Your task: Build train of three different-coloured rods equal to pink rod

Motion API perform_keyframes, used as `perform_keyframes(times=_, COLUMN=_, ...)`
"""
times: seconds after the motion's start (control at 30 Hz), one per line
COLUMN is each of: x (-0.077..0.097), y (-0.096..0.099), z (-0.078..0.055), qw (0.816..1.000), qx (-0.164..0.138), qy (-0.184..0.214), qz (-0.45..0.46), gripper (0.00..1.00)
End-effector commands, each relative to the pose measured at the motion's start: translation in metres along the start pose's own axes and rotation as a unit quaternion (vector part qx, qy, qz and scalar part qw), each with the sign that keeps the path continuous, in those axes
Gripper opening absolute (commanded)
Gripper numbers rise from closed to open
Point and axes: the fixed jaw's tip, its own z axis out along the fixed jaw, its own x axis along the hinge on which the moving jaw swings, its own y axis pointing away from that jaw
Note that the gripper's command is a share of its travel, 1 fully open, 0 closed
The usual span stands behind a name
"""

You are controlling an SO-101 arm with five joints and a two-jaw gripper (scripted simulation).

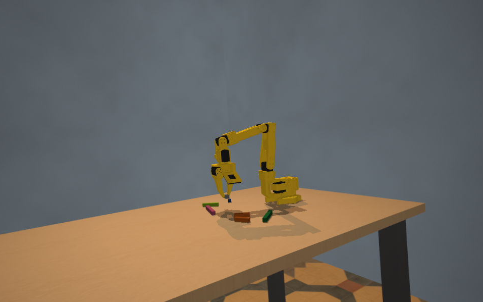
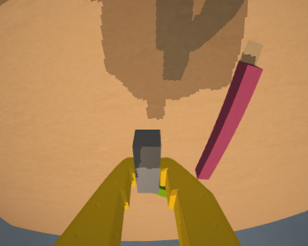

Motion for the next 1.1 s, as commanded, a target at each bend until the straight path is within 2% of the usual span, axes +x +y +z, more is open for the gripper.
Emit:
perform_keyframes(times=0.0, x=0.025, y=0.001, z=-0.006, qw=0.997, qx=0.030, qy=0.004, qz=0.069, gripper=0.00)
perform_keyframes(times=0.13, x=0.050, y=0.015, z=-0.004, qw=0.989, qx=0.029, qy=0.005, qz=0.147, gripper=0.00)
perform_keyframes(times=0.27, x=0.066, y=0.027, z=-0.002, qw=0.979, qx=0.029, qy=0.007, qz=0.203, gripper=0.00)
perform_keyframes(times=0.5, x=0.074, y=0.034, z=-0.001, qw=0.973, qx=0.028, qy=0.007, qz=0.230, gripper=0.00)
perform_keyframes(times=1.07, x=0.074, y=0.034, z=-0.001, qw=0.972, qx=0.028, qy=0.007, qz=0.231, gripper=0.00)
